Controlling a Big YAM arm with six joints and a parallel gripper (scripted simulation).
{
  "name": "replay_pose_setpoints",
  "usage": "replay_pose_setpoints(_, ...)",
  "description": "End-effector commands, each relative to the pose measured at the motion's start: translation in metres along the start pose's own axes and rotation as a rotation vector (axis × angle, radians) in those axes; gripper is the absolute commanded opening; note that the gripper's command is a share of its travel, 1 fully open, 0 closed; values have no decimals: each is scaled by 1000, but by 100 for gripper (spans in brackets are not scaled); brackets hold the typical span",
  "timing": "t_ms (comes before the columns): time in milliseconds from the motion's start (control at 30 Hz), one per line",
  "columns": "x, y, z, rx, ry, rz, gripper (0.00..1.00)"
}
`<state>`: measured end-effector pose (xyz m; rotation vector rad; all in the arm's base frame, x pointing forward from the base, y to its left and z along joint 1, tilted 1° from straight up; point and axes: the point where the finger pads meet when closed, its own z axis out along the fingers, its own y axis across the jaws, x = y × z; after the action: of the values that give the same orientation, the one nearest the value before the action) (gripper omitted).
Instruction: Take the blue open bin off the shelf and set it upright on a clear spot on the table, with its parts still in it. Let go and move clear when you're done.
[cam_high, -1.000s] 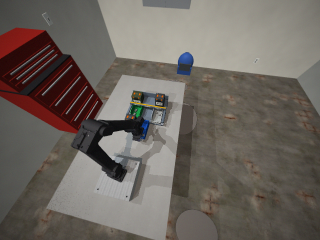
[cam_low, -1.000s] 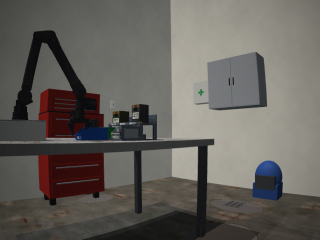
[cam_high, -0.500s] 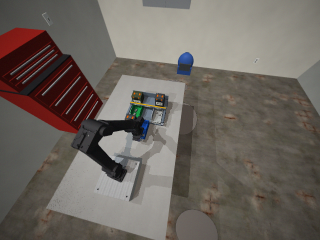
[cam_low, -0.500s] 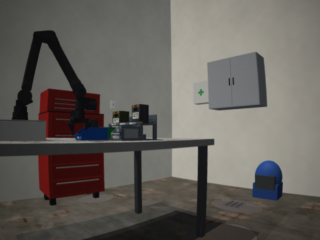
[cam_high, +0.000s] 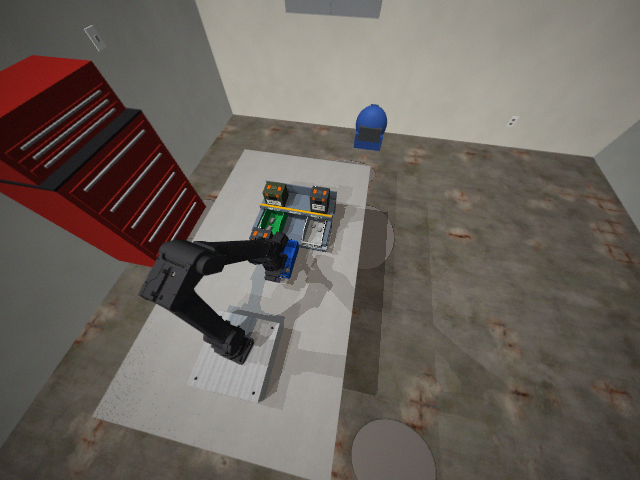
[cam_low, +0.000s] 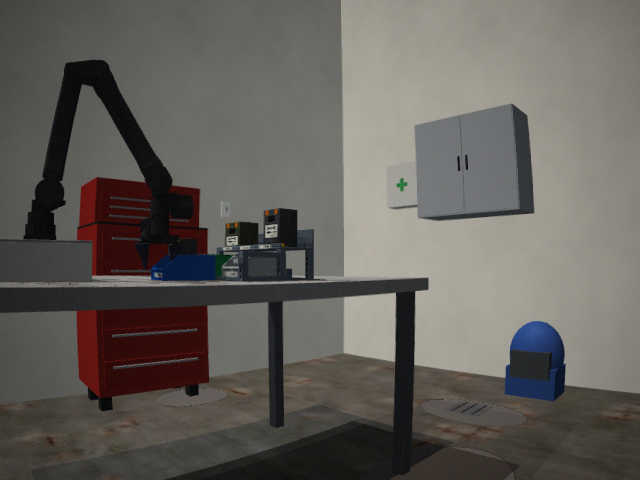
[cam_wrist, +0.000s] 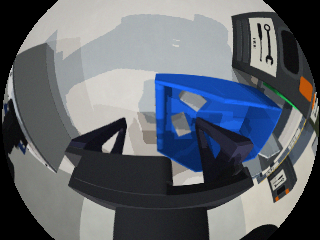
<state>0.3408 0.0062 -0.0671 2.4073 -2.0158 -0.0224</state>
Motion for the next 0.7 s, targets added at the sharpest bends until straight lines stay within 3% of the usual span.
replay_pose_setpoints(0, 4, -3, -10, 9, 3, 3, 90)
replay_pose_setpoints(67, 4, -3, -10, 9, 3, 3, 90)
replay_pose_setpoints(100, 4, 0, -2, -18, -1, 3, 90)
replay_pose_setpoints(167, 6, -12, -19, 26, 6, 3, 90)
replay_pose_setpoints(233, 7, -19, -26, 38, 9, 3, 90)
replay_pose_setpoints(633, 7, -19, -50, 41, 9, 3, 90)
replay_pose_setpoints(667, 6, -14, -41, 8, 3, 3, 90)
